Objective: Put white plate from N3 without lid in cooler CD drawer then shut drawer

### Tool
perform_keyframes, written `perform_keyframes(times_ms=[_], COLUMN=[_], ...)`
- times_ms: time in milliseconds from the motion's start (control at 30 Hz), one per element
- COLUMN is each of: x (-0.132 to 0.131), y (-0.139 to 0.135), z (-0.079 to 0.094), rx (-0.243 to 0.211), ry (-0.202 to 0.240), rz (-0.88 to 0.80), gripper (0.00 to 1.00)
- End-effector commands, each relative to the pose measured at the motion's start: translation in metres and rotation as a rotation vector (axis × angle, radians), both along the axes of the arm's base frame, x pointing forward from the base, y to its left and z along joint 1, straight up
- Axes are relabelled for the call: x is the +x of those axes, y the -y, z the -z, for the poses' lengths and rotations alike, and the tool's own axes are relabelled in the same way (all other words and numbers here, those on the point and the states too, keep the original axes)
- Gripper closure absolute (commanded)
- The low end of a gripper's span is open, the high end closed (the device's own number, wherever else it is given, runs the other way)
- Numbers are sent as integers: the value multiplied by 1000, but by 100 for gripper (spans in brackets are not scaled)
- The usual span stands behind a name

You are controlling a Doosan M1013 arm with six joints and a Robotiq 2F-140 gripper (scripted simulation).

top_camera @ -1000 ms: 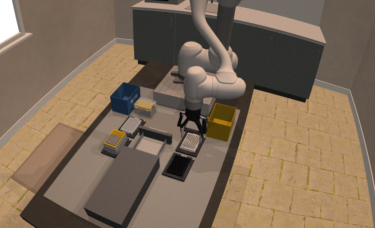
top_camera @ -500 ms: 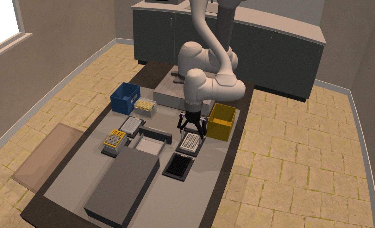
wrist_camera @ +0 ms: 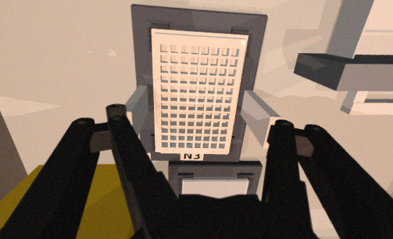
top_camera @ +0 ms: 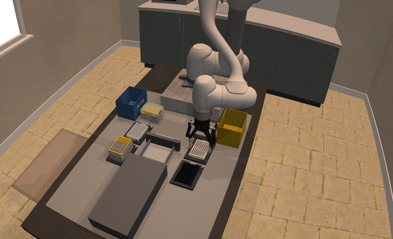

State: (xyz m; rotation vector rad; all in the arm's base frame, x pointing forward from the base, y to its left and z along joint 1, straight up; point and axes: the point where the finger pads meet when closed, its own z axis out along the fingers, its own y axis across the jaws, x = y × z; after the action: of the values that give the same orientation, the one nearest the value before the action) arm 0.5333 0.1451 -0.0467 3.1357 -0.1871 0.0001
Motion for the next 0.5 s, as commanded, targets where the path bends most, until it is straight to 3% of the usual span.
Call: perform_keyframes(times_ms=[0, 467], x=[0, 0], y=[0, 0], z=[4, 4], rx=[0, 0], ry=[0, 0], rz=[0, 0], gripper=[34, 36])
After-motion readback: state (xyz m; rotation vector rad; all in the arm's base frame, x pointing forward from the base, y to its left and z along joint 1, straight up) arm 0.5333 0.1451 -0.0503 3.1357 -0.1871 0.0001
